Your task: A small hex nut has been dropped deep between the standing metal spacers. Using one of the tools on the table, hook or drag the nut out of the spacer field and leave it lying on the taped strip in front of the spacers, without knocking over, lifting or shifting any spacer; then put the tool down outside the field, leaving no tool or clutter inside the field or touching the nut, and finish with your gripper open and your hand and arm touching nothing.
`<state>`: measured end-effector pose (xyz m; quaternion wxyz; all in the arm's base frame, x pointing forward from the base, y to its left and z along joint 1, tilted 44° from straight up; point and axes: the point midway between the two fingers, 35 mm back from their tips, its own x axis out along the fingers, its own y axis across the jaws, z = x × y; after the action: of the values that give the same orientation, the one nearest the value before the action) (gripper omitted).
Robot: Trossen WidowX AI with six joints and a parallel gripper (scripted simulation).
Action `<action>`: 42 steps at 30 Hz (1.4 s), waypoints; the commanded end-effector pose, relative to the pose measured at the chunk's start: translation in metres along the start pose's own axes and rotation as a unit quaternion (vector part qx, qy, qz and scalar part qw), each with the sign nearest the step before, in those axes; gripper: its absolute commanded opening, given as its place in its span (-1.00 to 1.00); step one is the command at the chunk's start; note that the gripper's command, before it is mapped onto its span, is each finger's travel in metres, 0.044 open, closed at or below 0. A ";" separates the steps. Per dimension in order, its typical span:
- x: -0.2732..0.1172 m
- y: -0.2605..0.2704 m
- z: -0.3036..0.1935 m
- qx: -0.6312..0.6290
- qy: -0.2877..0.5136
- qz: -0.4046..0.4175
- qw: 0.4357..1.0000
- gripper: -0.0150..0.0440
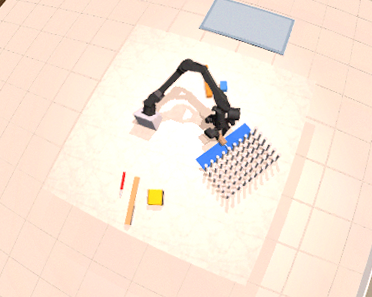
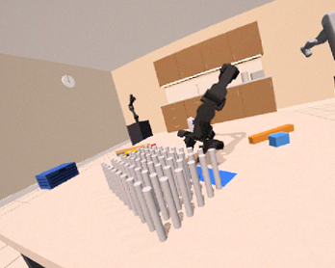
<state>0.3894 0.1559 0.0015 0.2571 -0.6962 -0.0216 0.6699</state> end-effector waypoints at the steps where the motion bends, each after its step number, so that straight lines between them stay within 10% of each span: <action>1: -0.001 0.000 0.002 0.002 0.002 0.001 1.000 -0.49; 42: -0.010 0.001 0.027 0.002 0.001 0.001 1.000 -0.49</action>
<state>0.3651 0.1607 0.0104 0.2575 -0.6955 -0.0217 0.6705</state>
